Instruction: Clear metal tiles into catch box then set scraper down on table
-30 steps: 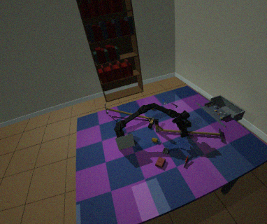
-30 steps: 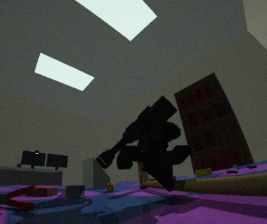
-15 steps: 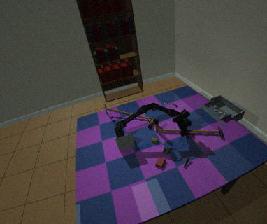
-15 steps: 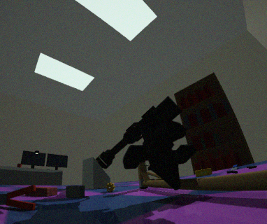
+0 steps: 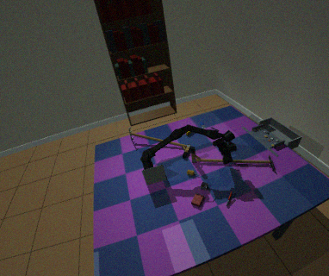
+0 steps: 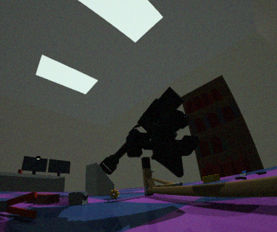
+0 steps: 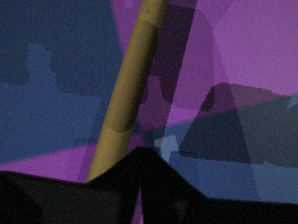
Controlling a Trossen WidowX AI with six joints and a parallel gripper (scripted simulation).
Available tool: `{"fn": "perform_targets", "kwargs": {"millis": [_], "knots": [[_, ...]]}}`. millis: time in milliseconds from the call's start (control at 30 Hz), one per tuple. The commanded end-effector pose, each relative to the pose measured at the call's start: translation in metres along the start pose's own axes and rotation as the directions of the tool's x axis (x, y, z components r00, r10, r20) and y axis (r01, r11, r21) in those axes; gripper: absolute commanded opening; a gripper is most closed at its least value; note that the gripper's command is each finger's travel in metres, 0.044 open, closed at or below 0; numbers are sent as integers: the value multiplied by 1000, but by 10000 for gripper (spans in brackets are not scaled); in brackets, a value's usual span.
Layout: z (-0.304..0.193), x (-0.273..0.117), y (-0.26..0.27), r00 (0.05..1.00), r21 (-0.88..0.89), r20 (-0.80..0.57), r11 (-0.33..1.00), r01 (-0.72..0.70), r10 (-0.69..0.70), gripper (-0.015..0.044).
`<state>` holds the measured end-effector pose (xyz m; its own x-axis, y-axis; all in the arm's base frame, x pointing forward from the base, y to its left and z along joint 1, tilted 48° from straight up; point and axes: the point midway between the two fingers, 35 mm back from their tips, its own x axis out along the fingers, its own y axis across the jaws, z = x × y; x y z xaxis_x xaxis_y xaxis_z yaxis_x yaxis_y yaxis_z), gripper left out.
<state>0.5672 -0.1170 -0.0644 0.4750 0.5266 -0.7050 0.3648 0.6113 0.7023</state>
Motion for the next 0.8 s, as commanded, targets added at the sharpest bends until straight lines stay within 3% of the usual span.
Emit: {"fn": "perform_targets", "kwargs": {"millis": [0, 767], "knots": [[6, -14, 1, 1000, -4, 1, 1000, -4, 4, 0], [-58, -14, -30, 976, -104, -214, 993, -56, 33, 0]]}}
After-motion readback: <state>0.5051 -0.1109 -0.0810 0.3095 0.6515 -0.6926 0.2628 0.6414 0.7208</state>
